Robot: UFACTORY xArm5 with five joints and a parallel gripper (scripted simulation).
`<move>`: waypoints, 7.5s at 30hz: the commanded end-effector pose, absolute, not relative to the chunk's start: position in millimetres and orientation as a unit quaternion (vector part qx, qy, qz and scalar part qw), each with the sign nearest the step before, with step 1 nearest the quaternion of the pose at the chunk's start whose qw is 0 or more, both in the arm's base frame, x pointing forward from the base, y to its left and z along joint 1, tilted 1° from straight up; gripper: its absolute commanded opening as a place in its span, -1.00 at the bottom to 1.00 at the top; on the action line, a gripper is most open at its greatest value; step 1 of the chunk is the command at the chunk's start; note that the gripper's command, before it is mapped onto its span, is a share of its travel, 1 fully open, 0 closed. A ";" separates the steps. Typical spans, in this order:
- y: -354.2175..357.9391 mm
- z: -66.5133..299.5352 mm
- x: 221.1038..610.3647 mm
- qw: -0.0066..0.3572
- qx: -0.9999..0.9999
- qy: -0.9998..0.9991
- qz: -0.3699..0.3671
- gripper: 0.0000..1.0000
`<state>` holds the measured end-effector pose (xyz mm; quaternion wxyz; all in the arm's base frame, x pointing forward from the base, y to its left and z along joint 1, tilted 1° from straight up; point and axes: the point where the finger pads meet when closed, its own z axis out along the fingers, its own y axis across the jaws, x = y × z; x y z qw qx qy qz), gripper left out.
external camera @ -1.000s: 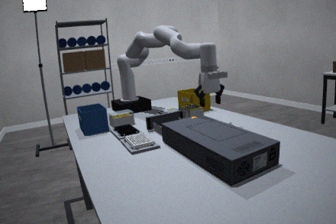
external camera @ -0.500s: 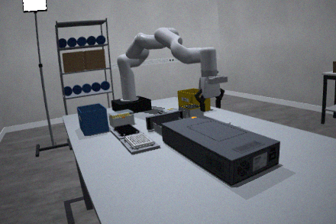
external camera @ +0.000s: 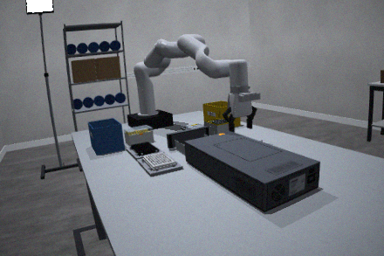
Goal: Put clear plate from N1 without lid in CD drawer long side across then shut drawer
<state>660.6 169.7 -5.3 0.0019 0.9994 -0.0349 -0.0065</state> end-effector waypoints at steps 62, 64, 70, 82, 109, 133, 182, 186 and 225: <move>170.1 -43.9 662.0 0.001 0.999 -0.035 -0.004 1.00; 170.1 -43.9 662.0 0.001 0.999 -0.035 -0.004 1.00; 170.1 -44.0 662.1 0.001 0.999 -0.035 -0.004 1.00; 170.1 -42.9 662.1 0.001 0.999 -0.035 -0.004 -1.00; 170.1 -43.0 662.0 0.001 0.999 -0.035 -0.004 -1.00; 170.1 -39.6 662.2 0.001 0.999 -0.035 -0.004 -1.00; 170.2 -4.5 662.5 0.001 0.999 -0.035 -0.004 -1.00; 170.2 0.5 662.5 0.001 0.999 -0.035 -0.004 -1.00; 170.3 58.8 663.0 0.001 0.999 -0.035 -0.004 -1.00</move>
